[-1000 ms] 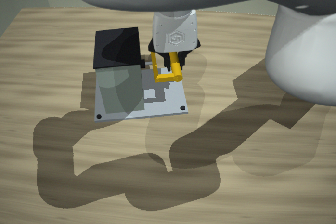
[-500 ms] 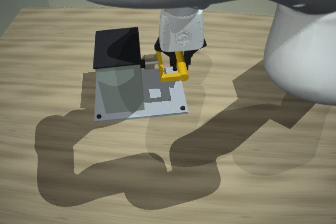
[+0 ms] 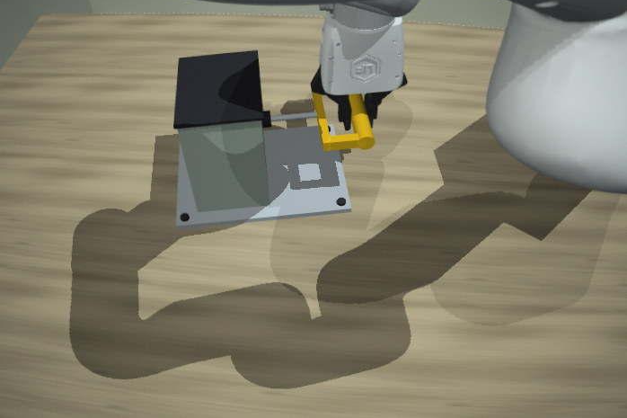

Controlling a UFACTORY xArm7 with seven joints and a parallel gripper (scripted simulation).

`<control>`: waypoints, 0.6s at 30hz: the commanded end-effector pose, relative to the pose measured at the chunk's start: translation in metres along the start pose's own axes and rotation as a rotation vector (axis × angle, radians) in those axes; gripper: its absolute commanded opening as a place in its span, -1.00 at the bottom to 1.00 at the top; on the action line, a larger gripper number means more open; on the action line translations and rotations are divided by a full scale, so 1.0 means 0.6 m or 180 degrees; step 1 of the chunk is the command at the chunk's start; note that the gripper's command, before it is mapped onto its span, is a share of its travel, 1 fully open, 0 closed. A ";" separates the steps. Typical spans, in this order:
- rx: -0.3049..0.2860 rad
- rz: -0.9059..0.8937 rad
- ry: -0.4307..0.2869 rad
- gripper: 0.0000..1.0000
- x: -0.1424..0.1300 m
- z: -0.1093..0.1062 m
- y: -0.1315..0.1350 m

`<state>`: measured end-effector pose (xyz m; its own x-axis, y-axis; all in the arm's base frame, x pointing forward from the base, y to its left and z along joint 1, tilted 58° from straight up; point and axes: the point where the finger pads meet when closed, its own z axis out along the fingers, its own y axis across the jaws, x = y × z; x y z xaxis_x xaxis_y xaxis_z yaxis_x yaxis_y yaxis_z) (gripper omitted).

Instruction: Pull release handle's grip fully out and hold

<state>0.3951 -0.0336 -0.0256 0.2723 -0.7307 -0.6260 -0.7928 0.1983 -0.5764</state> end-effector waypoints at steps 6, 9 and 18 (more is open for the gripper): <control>-0.0001 0.0008 0.0013 -1.00 0.002 -0.002 0.022; -0.0001 0.0008 0.0013 -1.00 0.002 -0.002 0.023; -0.0001 0.0008 0.0013 -1.00 0.002 -0.002 0.023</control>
<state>0.3853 -0.0311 -0.0328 0.2727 -0.7308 -0.6258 -0.7924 0.1983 -0.5769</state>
